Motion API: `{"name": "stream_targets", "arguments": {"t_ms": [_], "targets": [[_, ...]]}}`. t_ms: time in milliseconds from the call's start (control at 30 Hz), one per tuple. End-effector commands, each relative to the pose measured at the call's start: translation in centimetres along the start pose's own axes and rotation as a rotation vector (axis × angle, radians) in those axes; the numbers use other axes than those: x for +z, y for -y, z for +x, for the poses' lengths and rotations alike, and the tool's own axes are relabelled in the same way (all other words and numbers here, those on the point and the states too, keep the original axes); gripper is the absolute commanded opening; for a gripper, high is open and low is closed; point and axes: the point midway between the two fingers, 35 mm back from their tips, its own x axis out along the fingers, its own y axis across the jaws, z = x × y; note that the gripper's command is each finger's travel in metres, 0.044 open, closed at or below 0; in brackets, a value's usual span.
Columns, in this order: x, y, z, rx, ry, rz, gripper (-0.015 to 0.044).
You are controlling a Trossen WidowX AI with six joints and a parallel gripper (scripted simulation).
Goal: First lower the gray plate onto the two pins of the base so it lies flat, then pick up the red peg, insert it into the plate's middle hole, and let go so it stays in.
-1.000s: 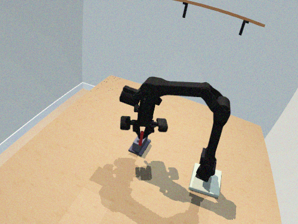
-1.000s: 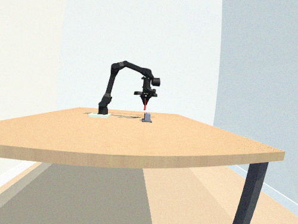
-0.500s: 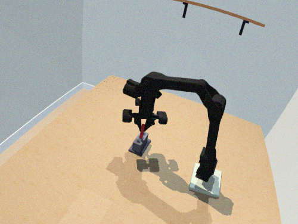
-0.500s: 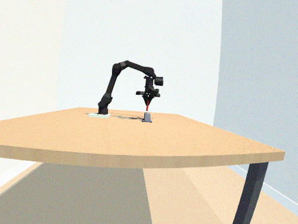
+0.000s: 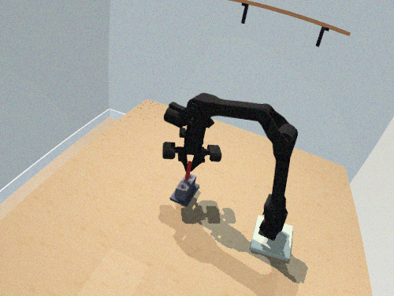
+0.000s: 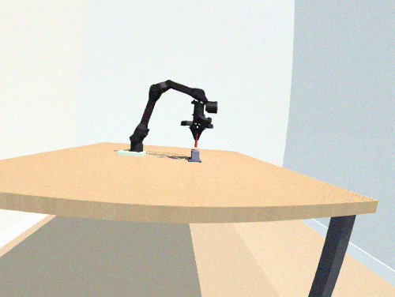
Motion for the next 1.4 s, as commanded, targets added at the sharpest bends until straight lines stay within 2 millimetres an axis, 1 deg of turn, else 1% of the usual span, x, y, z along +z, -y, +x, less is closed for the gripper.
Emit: {"name": "stream_targets", "arguments": {"t_ms": [0, 467, 900, 1367], "targets": [[-0.1, 0.0, 0.0, 0.0, -0.004, -0.005, 0.0], [0.0, 0.0, 0.1, 0.0, 0.0, 0.0, 0.0], [-0.1, 0.0, 1.7, 0.0, -0.004, -0.005, 0.0], [0.0, 0.0, 1.5, 0.001, 0.0, -0.001, 0.0]]}}
